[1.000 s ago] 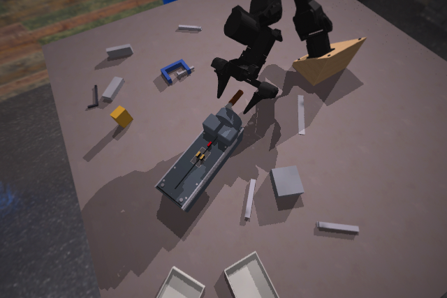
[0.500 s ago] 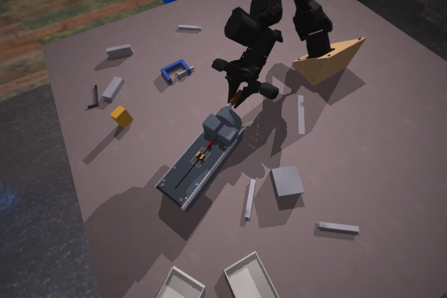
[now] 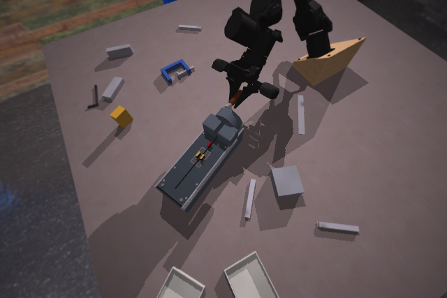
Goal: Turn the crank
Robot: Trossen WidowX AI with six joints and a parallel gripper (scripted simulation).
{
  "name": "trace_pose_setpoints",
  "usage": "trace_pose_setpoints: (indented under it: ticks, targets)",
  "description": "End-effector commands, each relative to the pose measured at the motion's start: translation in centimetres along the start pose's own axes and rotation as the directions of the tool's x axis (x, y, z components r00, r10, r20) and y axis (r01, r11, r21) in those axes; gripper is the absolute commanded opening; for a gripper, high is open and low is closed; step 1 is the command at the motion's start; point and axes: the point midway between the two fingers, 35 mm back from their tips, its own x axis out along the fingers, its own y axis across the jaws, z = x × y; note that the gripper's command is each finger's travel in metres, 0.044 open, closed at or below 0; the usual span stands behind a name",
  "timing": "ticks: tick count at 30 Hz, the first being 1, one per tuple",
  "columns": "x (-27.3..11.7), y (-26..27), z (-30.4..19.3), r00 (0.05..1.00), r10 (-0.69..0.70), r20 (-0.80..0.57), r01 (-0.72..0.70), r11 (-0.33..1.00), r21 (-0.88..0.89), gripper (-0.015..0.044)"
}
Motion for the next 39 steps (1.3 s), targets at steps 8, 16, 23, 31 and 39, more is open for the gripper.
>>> trace_pose_setpoints:
  ticks: [8,16,23,31,39]
  targets:
    - [0.5,-0.9,-0.5,1.0,-0.004,-0.004,0.004,1.0,0.0,0.0]
    - [1.0,-1.3,-0.9,1.0,-0.004,-0.004,0.004,1.0,0.0,0.0]
    - [1.4,-1.5,-1.3,1.0,-0.005,-0.004,0.005,1.0,-0.001,0.0]
    - [1.9,-1.6,-1.8,1.0,-0.005,-0.005,0.005,1.0,-0.001,0.0]
    - [2.3,-1.5,-2.3,1.0,-0.005,-0.005,0.005,1.0,-0.001,0.0]
